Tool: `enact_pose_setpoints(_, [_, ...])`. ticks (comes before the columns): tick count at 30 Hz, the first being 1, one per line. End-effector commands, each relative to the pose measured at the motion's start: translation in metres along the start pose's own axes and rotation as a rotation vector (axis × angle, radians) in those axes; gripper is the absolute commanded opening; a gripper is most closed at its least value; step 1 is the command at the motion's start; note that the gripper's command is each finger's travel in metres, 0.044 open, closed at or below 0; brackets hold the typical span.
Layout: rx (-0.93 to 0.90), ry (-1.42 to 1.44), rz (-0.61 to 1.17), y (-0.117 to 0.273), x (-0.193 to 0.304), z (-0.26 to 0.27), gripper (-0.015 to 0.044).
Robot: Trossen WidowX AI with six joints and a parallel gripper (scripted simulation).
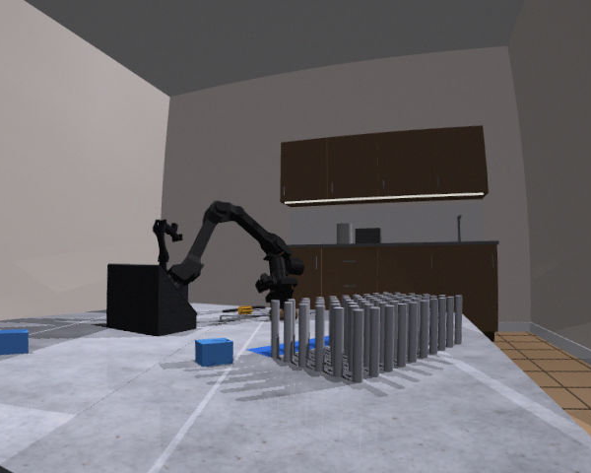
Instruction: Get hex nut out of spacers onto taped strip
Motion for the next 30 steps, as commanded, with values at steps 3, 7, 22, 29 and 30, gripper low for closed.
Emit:
enact_pose_setpoints(3, [-0.002, -0.002, -0.003, 0.003, 0.0, 0.002, 0.0076])
enact_pose_setpoints(7, [-0.002, 0.0, -0.002, 0.034, -0.001, 0.016, 0.0])
enact_pose_setpoints(22, [-0.024, -0.182, 0.012, 0.056, 0.003, 0.042, 0.0])
enact_pose_setpoints(29, [-0.016, -0.381, 0.031, 0.056, 0.002, 0.043, 0.0])
enact_pose_setpoints(30, [-0.015, -0.412, 0.034, 0.056, 0.002, 0.043, 0.0])
Point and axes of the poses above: the point midway between the two fingers, 35 mm back from their tips, its own y axis back along the fingers, its own z axis across the jaws, x = y × z, the point moved 5 cm from there along y, back along the fingers, and after that the axes turned 7 degrees about y, right-handed, at the moved point
